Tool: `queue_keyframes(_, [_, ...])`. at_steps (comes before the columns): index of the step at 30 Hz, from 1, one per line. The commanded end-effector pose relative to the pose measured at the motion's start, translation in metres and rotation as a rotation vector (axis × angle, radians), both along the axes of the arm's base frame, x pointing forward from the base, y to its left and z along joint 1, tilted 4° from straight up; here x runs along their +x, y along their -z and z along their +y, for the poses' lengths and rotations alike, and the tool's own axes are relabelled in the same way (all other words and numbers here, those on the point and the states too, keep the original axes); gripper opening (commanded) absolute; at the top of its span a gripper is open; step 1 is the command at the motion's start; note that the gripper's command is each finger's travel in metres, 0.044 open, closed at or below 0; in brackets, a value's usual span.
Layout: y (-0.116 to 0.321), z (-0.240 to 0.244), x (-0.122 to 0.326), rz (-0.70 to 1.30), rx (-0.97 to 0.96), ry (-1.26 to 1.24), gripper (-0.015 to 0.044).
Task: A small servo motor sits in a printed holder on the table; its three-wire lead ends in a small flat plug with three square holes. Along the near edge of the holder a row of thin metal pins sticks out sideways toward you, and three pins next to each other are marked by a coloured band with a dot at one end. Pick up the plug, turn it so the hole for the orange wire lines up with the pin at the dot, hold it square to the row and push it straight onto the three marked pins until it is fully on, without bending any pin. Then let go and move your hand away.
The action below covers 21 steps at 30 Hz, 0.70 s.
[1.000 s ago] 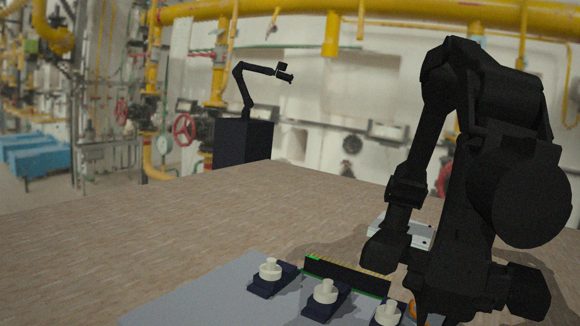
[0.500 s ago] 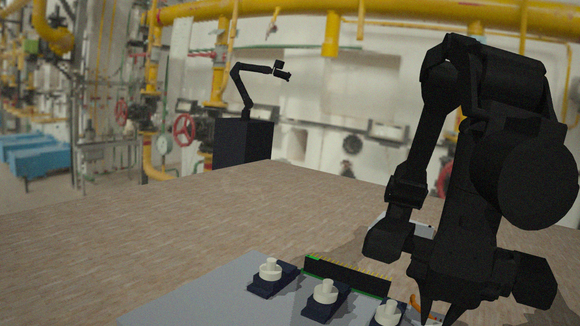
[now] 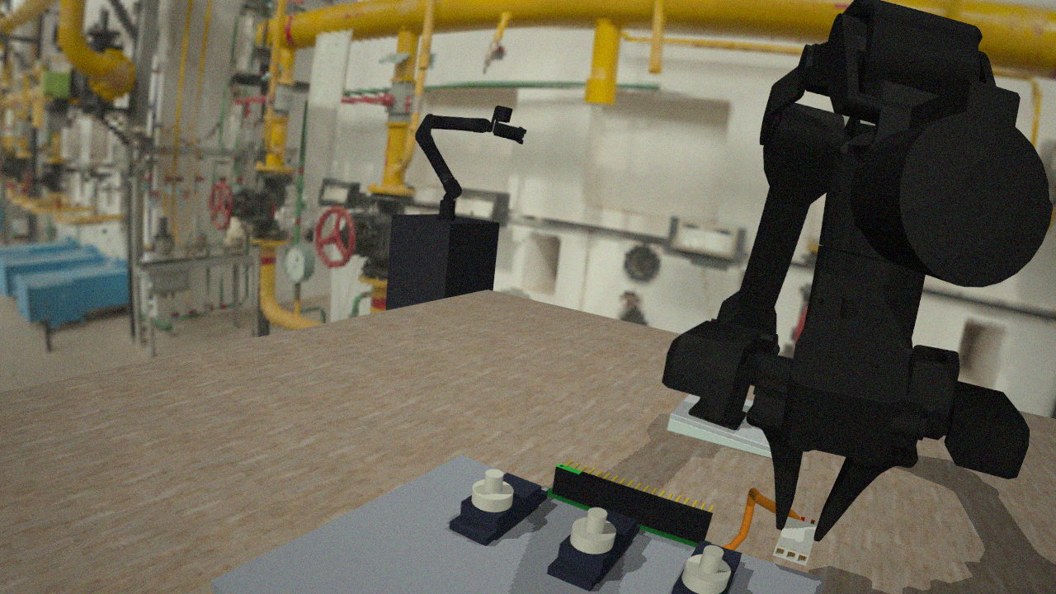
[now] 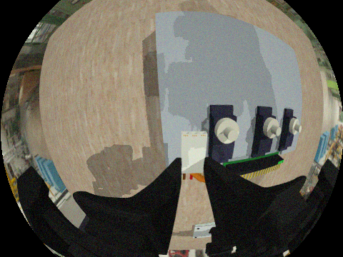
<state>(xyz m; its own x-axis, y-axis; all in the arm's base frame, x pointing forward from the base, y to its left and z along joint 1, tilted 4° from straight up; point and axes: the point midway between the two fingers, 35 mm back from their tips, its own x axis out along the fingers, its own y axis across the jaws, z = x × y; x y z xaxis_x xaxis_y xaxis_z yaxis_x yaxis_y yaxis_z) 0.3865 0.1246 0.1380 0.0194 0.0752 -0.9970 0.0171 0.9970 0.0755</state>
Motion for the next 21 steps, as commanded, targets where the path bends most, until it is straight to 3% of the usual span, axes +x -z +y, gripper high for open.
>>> queue_keyframes(1, [-0.003, -0.022, -0.007, 0.004, 0.001, -0.003, 0.0000])
queue_keyframes(21, [0.000, -0.117, -0.060, 0.006, -0.009, -0.025, 0.0000])
